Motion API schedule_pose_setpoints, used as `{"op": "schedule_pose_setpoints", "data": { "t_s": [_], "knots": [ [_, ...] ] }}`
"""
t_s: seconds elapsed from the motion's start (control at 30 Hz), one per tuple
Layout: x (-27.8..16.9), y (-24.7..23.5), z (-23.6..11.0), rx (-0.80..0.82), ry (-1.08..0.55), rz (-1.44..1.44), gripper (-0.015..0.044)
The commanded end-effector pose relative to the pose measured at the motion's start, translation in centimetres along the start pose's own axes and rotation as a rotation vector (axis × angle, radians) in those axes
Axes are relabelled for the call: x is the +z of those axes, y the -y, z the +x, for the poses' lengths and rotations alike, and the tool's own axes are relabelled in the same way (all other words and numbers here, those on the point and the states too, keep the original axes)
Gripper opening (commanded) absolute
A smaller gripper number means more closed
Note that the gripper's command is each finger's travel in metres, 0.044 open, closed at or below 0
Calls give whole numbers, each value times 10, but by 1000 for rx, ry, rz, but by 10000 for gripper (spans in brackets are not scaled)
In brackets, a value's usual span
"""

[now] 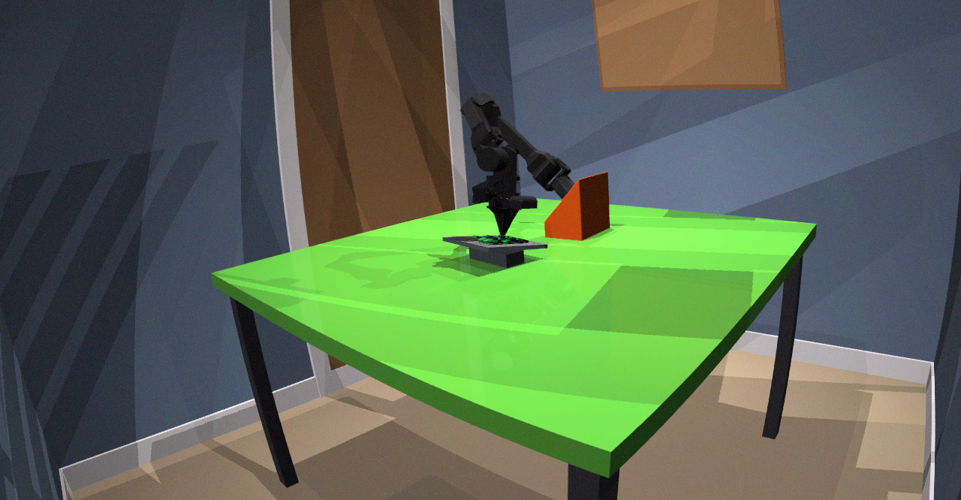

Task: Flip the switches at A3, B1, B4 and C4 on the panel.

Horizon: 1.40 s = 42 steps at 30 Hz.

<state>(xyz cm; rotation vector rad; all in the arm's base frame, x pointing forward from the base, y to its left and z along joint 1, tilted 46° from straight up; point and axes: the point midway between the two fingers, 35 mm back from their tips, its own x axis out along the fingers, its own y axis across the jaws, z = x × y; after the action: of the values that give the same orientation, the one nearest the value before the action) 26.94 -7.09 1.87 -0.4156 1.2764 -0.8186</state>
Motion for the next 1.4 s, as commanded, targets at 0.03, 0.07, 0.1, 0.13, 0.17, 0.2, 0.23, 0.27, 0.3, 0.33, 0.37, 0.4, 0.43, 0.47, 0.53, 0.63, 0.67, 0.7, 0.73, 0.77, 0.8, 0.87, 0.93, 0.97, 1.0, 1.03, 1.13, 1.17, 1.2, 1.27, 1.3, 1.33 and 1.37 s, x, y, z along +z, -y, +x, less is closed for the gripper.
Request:
{"op": "schedule_pose_setpoints", "data": {
  "t_s": [0.03, 0.07, 0.1, 0.13, 0.17, 0.2, 0.23, 0.27, 0.3, 0.33, 0.37, 0.4, 0.43, 0.47, 0.53, 0.63, 0.67, 0.7, 0.73, 0.77, 0.8, 0.87, 0.93, 0.97, 1.0, 1.03, 1.13, 1.17, 1.2, 1.27, 1.3, 1.33, 1.37],
  "knots": [
    [0, 0, 1, -4, 1, -5, 0],
    [0, 0, 1, -4, 1, -5, 0],
    [0, 0, 1, -4, 1, -5, 0],
    [0, 0, 2, -4, 1, -5, 0],
    [0, 0, 2, -4, 1, -5, 0],
    [0, 0, 2, -4, 1, -5, 0],
    [0, 0, 2, -4, 1, -5, 0],
    [0, 1, 2, -4, 1, -5, 0],
    [0, 1, 2, -4, 1, -5, 0],
    [0, 1, 2, -4, 1, -5, 0],
    [0, 1, 2, -4, 1, -5, 0],
    [0, 1, 3, -4, 1, -5, 0],
    [0, 1, 3, -4, 1, -5, 0],
    [0, 1, 3, -4, 1, -5, 0],
    [0, 1, 3, -4, 1, -5, 0],
    [0, -1, -8, 1, 3, -1, 0],
    [0, -2, -21, 2, 8, -2, 0],
    [0, -2, -37, 2, 15, -4, 0],
    [-2, -1, -51, 0, 20, -5, 0],
    [-2, -1, -59, -1, 24, -6, 0],
    [-3, 0, -62, -1, 26, -6, 0],
    [-3, 0, -62, -1, 26, -6, 0],
    [-1, -1, -62, -1, 26, -6, 0],
    [3, -5, -63, -1, 26, -6, 0],
    [9, -11, -65, -1, 26, -5, 0],
    [17, -19, -67, 0, 26, -5, 0],
    [28, -30, -70, 0, 27, -4, 0],
    [28, -30, -70, 0, 27, -4, 0],
    [28, -30, -70, 0, 27, -4, 0],
    [28, -30, -70, 0, 27, -4, 0],
    [28, -30, -70, 0, 27, -4, 0],
    [28, -30, -70, 0, 27, -4, 0],
    [28, -30, -70, 0, 27, -4, 0]
  ]
}}
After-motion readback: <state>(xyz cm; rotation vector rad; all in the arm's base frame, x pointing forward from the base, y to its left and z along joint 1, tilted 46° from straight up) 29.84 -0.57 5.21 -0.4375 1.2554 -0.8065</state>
